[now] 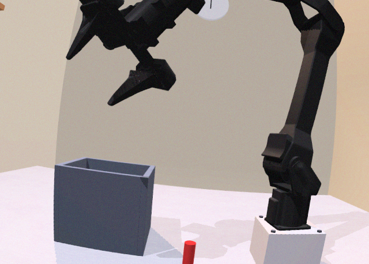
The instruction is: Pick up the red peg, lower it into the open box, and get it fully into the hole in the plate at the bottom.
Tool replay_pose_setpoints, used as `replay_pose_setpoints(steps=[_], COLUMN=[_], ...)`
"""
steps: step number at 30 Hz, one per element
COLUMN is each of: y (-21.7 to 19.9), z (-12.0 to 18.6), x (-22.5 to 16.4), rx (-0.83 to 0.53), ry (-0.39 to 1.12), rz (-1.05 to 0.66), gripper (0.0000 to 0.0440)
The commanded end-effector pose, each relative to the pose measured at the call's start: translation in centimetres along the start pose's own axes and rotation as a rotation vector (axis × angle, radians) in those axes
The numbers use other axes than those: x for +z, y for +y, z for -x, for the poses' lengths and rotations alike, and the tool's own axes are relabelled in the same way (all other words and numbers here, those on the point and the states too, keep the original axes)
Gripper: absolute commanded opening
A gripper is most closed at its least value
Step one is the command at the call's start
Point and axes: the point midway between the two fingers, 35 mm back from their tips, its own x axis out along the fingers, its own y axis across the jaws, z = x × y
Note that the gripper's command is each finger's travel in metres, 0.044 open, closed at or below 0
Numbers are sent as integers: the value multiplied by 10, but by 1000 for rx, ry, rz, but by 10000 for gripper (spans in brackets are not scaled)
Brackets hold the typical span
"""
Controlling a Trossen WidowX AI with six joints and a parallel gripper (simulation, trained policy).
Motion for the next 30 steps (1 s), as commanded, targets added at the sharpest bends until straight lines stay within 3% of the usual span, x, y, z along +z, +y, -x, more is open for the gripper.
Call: replay_pose_setpoints(steps=[1, 15, 30], y=[-11, -50, -87], z=[-5, -12, -23], x=[-30, -103, -146], rx=[-61, -322, -587], ry=[89, 249, 224], rz=[-89, -357, -537], gripper=[435, 436, 440])
